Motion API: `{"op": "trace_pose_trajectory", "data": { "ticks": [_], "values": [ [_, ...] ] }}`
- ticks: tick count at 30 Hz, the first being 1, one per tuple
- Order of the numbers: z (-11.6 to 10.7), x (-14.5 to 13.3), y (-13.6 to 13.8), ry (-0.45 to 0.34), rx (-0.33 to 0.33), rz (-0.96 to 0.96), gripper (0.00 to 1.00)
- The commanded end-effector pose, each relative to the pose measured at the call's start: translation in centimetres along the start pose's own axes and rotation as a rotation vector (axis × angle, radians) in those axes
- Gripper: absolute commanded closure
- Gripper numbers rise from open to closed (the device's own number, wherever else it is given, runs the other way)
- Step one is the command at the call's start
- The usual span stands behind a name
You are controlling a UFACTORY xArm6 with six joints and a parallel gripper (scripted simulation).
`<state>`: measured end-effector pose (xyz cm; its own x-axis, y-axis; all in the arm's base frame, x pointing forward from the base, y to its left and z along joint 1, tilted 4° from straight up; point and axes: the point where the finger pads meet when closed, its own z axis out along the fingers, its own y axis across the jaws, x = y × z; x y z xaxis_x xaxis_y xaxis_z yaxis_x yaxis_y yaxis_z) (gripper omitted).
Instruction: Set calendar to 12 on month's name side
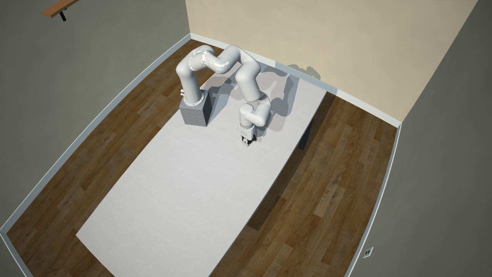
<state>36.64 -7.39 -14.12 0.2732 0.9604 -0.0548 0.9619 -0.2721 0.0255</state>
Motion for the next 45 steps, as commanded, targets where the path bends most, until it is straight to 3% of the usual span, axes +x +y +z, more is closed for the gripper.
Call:
{"op": "trace_pose_trajectory", "data": {
  "ticks": [1, 5, 7, 15, 19, 31, 33, 35, 45],
  "values": [
    [-0.7, 0.0, 0.1, 0.0, -0.003, 0.0, 0.71],
    [-2.7, 0.0, 0.1, 0.0, -0.003, 0.0, 0.71],
    [-2.7, 0.0, 0.1, 0.0, -0.003, 0.0, 0.71],
    [-8.5, 0.0, 0.1, 0.0, -0.003, 0.0, 0.71],
    [-9.9, 0.0, 0.1, 0.0, -0.003, 0.0, 0.71],
    [-10.1, -0.1, 0.1, 0.0, -0.003, 0.002, 0.71],
    [-9.9, -1.9, 0.3, 0.001, -0.003, 0.032, 0.71],
    [-9.5, -5.6, 0.3, 0.001, -0.003, 0.092, 0.71],
    [-9.1, -9.3, 0.0, 0.0, -0.003, 0.152, 0.71]
  ]
}}
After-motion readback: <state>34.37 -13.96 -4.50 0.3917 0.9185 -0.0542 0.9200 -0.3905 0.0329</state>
